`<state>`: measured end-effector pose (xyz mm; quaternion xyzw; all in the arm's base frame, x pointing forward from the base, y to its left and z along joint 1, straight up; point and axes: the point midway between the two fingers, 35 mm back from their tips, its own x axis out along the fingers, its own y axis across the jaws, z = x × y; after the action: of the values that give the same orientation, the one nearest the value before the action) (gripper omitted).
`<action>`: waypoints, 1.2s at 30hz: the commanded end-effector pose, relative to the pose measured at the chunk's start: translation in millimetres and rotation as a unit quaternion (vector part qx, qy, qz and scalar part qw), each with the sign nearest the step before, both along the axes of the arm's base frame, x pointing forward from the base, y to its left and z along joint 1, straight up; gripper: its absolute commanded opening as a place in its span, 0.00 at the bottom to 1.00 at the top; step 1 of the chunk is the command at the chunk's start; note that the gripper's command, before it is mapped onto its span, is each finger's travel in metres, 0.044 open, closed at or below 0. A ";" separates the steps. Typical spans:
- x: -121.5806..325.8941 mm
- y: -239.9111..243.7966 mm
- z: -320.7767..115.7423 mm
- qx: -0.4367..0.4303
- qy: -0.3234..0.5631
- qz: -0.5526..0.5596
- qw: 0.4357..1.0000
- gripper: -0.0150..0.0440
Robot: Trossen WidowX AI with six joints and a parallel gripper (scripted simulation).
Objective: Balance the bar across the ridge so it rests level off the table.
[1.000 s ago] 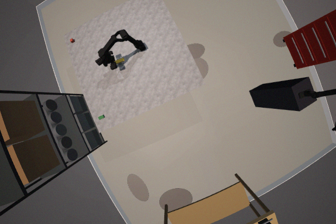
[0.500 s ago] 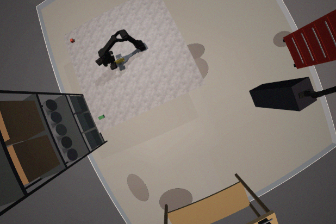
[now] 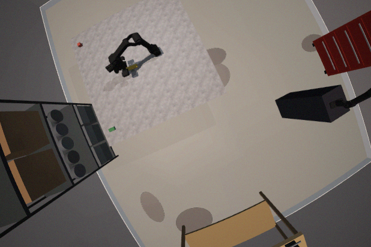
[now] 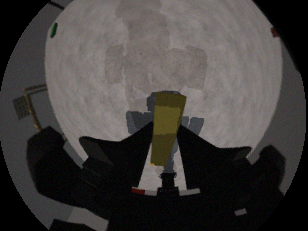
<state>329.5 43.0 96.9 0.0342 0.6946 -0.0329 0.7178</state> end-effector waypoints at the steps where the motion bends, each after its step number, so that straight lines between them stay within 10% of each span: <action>1: -0.5 0.7 -1.4 0.002 0.002 0.000 1.000 0.25; 36: -0.5 0.7 -4.3 0.002 0.002 0.000 1.000 0.25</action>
<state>329.5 43.1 93.9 0.0342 0.6947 -0.0329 0.7178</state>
